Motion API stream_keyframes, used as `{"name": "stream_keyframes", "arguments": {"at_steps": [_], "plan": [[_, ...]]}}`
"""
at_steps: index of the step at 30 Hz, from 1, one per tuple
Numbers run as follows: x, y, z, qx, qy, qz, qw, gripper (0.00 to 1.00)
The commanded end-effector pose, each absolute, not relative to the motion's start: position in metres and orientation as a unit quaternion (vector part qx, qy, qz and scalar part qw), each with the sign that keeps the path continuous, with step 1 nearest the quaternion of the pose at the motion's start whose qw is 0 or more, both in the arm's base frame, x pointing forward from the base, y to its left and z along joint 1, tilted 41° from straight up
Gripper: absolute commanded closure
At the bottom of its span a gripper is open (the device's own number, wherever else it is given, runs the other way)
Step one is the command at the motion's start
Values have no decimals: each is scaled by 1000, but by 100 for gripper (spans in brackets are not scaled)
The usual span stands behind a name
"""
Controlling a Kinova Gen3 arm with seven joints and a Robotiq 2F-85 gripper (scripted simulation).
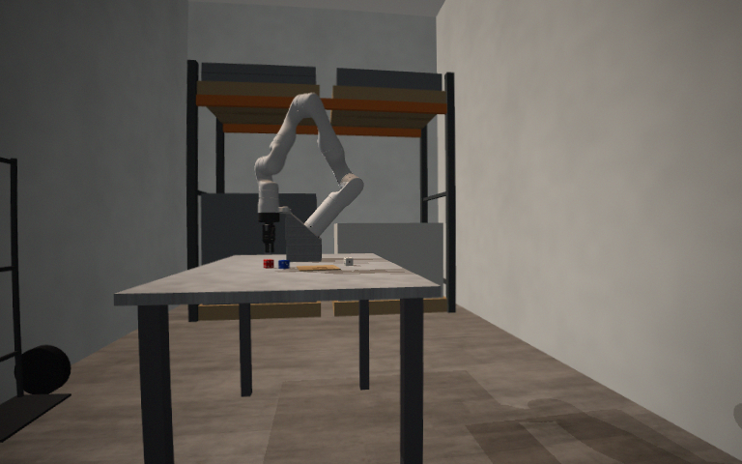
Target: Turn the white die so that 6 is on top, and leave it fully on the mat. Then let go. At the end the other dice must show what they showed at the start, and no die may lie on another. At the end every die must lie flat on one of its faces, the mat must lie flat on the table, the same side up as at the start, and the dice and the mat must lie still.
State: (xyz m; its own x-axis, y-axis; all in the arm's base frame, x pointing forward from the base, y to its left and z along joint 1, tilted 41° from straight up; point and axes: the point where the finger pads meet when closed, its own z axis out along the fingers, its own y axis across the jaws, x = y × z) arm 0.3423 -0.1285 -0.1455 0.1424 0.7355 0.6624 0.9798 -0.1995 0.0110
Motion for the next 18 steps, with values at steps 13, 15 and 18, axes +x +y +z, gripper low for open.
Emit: {"name": "stream_keyframes", "arguments": {"at_steps": [13, 15, 18], "plan": [[339, -103, -123, -723, -593, -277, 219, 0], [338, -95, -116, -723, -593, -277, 219, 0], [336, -80, -104, -723, -593, -277, 219, 0]]}}
